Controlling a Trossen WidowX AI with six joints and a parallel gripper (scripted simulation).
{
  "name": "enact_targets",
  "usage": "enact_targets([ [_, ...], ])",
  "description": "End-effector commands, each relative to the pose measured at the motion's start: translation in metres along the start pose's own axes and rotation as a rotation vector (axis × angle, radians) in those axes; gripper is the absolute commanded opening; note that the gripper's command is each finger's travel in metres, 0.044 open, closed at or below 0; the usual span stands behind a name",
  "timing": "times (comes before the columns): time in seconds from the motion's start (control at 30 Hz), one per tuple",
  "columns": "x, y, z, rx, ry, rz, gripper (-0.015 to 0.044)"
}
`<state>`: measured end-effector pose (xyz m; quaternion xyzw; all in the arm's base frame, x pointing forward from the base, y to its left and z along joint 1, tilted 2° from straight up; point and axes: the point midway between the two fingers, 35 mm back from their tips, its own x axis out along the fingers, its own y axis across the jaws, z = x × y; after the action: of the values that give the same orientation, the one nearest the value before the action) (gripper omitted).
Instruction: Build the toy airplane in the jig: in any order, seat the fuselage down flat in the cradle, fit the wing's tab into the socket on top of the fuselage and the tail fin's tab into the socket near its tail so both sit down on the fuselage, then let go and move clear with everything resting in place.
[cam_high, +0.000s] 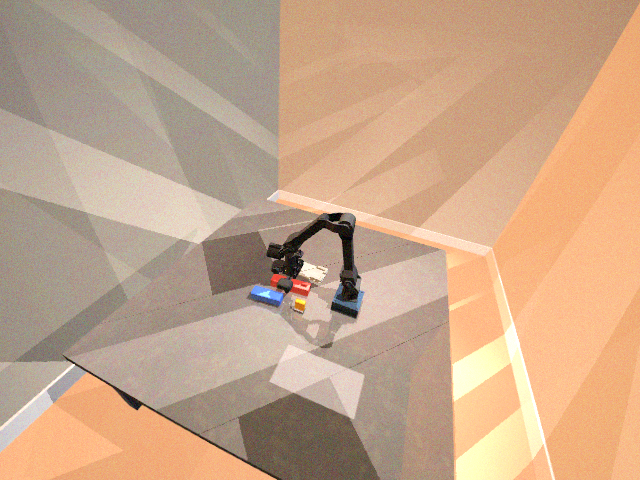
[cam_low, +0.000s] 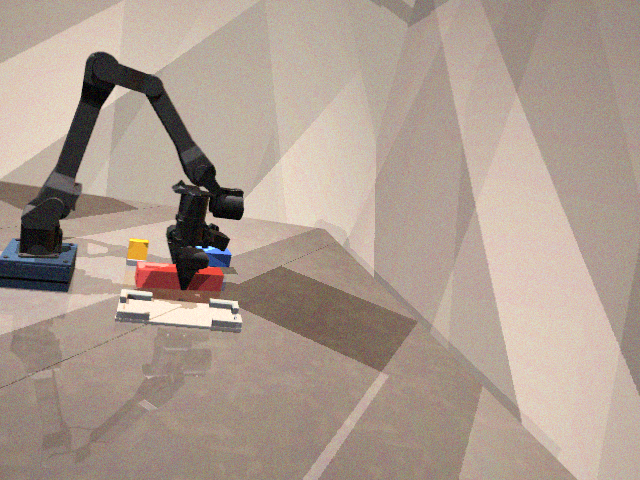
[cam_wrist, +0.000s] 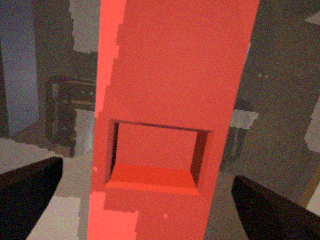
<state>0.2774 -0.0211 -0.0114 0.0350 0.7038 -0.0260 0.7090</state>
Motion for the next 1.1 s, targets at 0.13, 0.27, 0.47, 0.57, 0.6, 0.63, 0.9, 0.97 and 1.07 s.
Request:
enact_targets([
  [0.13, 0.004, 0.001, -0.002, 0.0, 0.006, 0.003, 0.0256],
  [0.27, 0.004, 0.001, -0.002, 0.0, 0.006, 0.003, 0.0171],
  [0.47, 0.004, 0.001, -0.002, 0.0, 0.006, 0.003, 0.0131],
  [0.57, 0.003, 0.001, -0.001, 0.0, 0.006, 0.003, 0.0052],
  [0.6, 0.0, 0.0, -0.001, 0.0, 0.006, 0.003, 0.0026],
  [0.63, -0.003, 0.0, 0.0, 0.0, 0.006, 0.003, 0.0],
  [0.9, -0.026, 0.0, 0.005, 0.0, 0.005, 0.003, 0.0],
  [0.97, -0.032, 0.0, 0.006, 0.0, 0.005, 0.003, 0.0],
  [1.07, -0.041, 0.0, 0.007, 0.0, 0.005, 0.003, 0.0],
])
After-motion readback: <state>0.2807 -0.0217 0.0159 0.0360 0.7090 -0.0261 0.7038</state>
